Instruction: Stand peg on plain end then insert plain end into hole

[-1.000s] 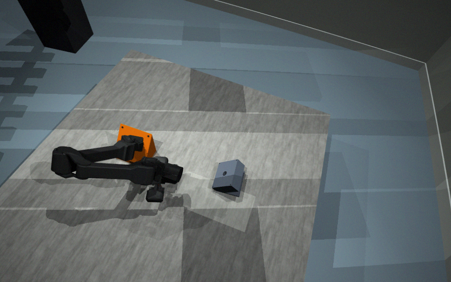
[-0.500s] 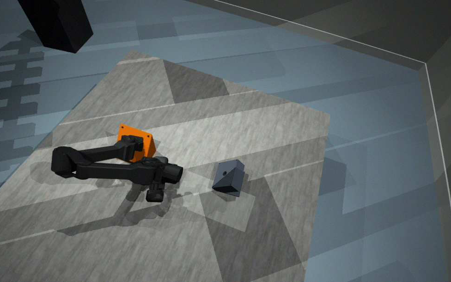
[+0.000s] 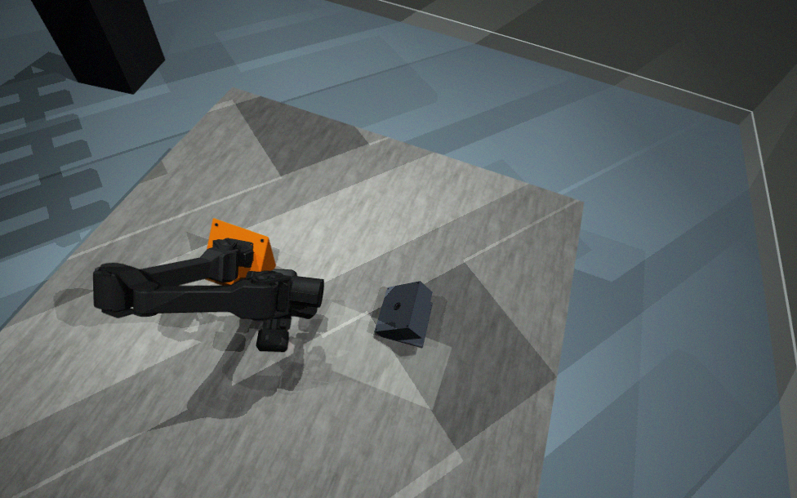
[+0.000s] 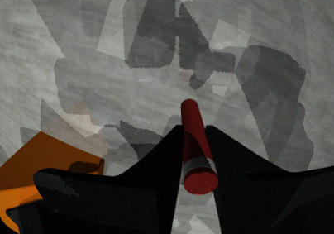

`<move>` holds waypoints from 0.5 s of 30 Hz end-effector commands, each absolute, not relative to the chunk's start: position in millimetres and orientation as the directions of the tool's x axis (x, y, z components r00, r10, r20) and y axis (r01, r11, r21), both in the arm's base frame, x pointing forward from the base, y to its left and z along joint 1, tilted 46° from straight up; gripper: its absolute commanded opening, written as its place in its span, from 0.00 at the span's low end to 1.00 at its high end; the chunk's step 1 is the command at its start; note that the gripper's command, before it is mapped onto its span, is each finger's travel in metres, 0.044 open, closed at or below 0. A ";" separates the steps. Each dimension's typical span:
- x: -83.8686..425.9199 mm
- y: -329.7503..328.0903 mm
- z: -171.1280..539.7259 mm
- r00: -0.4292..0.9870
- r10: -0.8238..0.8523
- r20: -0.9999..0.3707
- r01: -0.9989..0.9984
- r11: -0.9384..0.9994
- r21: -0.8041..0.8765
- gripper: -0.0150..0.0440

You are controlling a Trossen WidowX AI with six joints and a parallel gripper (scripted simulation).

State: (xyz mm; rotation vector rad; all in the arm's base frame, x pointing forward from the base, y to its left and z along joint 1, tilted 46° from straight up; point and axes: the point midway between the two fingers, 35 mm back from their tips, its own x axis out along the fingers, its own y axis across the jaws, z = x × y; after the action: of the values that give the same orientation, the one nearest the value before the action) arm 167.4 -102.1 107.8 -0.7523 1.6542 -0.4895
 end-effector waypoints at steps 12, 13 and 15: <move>172.8 -68.6 139.3 -0.099 -0.713 -0.694 -0.213 0.696 -0.686 0.25; 172.8 -68.4 139.8 -0.099 -0.714 -0.694 -0.213 0.696 -0.686 0.25; 173.5 -68.1 139.3 -0.096 -0.714 -0.694 -0.211 0.696 -0.687 0.25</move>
State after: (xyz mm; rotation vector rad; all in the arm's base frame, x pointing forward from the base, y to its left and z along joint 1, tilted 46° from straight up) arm 172.5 -72.1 137.0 -0.7608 1.6497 -0.4972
